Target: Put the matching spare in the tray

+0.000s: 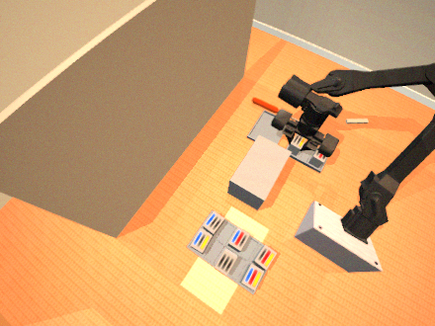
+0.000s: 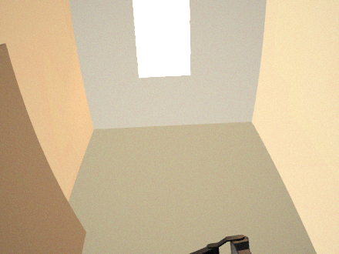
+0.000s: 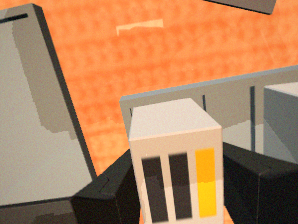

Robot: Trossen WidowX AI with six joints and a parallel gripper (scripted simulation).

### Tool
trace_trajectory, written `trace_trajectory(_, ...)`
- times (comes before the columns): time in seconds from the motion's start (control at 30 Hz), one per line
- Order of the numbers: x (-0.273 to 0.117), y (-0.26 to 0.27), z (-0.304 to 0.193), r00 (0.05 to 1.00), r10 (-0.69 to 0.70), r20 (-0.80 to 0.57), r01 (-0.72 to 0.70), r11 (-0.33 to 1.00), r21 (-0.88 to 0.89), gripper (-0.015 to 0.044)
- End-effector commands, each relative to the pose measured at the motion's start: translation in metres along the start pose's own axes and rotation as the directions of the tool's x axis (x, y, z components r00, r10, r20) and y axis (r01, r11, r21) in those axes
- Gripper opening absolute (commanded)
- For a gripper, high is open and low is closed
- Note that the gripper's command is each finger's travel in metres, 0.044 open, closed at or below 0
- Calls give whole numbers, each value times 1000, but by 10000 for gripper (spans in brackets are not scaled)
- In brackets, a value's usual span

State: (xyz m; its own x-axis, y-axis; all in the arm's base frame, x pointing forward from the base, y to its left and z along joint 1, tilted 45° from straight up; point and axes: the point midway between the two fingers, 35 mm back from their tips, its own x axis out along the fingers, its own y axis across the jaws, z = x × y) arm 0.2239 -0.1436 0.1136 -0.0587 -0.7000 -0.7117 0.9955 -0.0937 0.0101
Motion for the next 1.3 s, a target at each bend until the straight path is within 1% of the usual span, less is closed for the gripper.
trace_trajectory(0.0, -4, 2, 0, 1000, 5, -1, -5, 1000, 4, 0)
trace_trajectory(0.43, -75, 1, -1, 1000, 2, 0, -2, 1000, -2, 0)
trace_trajectory(0.8, -76, -1, -2, 1000, -4, 7, 4, 1000, -12, 0)
trace_trajectory(1.1, -109, 0, 6, 1000, 1, 1, -1, 1000, -4, 0)
trace_trajectory(1.27, -112, 2, 7, 1000, 1, 1, -1, 1000, -3, 0)
